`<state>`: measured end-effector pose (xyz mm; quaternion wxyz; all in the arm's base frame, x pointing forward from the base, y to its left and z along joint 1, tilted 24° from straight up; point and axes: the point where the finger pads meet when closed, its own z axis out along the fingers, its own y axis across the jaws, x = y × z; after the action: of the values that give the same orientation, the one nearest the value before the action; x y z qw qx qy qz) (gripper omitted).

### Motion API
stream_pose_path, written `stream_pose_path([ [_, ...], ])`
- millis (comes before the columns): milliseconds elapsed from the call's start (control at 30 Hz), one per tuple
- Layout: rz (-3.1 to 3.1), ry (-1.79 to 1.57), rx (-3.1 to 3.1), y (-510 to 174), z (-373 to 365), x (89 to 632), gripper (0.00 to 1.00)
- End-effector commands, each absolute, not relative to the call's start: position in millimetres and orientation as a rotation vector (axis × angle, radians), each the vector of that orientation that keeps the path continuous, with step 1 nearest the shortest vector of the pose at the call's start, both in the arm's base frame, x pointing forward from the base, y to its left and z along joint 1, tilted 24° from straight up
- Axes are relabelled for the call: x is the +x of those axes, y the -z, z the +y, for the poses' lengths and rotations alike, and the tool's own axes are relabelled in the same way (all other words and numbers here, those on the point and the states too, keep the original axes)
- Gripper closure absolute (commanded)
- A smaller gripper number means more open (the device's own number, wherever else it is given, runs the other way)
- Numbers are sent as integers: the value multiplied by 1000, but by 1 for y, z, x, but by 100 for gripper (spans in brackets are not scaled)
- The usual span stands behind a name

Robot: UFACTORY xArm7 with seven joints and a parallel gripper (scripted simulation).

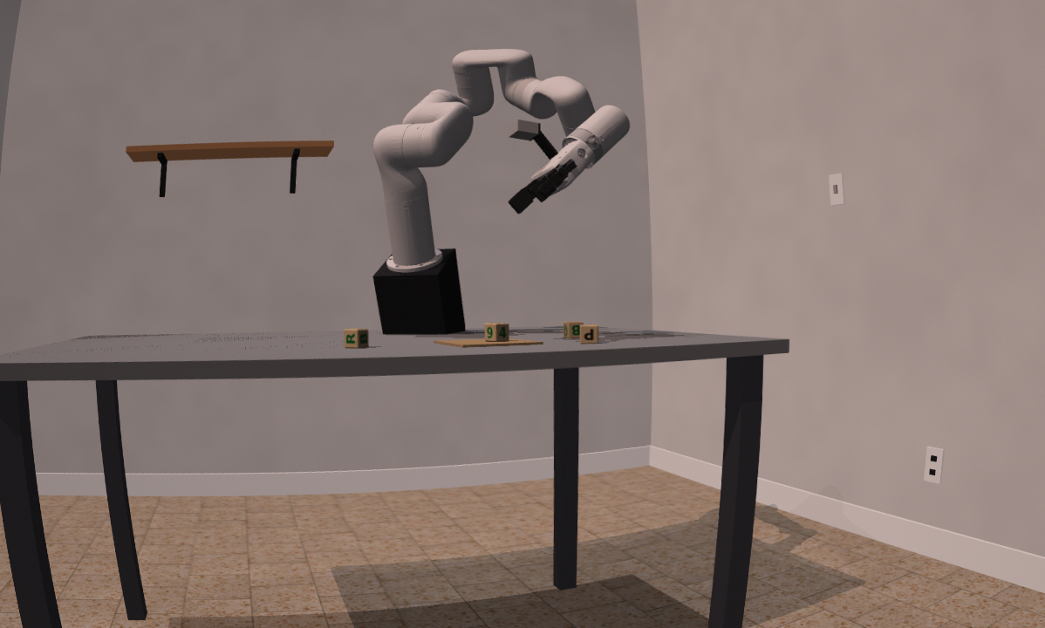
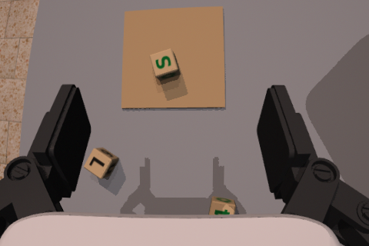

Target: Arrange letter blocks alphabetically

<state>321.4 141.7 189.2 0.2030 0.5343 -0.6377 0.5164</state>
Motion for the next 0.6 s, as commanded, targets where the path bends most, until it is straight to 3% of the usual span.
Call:
stream_pose_path([
  [0,-1789,-1394,1462,-142,174,336,0],
  [367,-1819,-1263,1477,-61,215,334,0],
  [567,-1821,-1257,1477,-58,216,334,0],
])
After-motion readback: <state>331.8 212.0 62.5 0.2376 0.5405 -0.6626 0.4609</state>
